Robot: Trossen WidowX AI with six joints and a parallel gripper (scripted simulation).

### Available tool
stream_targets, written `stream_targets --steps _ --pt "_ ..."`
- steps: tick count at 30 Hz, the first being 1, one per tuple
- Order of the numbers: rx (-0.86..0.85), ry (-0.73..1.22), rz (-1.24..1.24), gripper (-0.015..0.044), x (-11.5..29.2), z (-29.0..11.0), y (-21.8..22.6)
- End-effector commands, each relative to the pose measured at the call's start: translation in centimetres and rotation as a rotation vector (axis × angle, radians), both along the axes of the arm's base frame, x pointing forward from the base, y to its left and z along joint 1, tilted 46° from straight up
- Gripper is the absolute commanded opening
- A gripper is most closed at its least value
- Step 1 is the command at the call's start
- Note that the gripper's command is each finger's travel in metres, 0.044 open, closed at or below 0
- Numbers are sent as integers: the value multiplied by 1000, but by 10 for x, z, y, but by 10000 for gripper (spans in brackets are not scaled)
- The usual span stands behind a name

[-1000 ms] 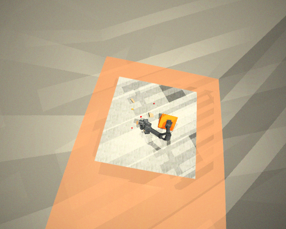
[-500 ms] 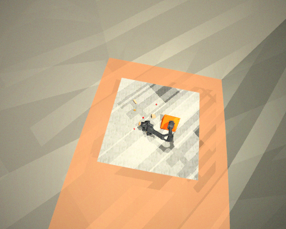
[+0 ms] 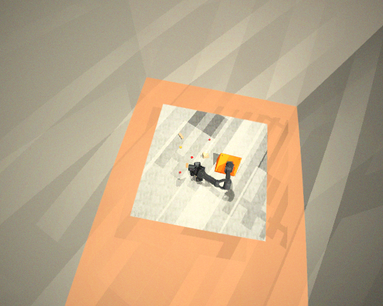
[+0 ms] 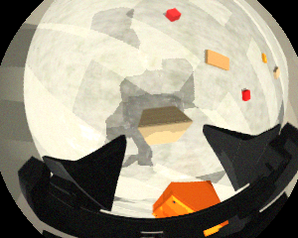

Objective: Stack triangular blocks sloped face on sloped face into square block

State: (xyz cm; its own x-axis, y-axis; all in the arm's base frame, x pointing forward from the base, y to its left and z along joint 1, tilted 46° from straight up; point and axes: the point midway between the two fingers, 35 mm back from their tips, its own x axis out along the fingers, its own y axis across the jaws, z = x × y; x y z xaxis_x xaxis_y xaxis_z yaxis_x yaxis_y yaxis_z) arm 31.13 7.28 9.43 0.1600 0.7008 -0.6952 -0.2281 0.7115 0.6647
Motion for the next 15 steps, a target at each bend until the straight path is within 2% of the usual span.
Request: stream_targets --steps 1,15 --pt "-1 15 -1 440 0 -7 4" --pt "1 13 1 440 1 -23 20"
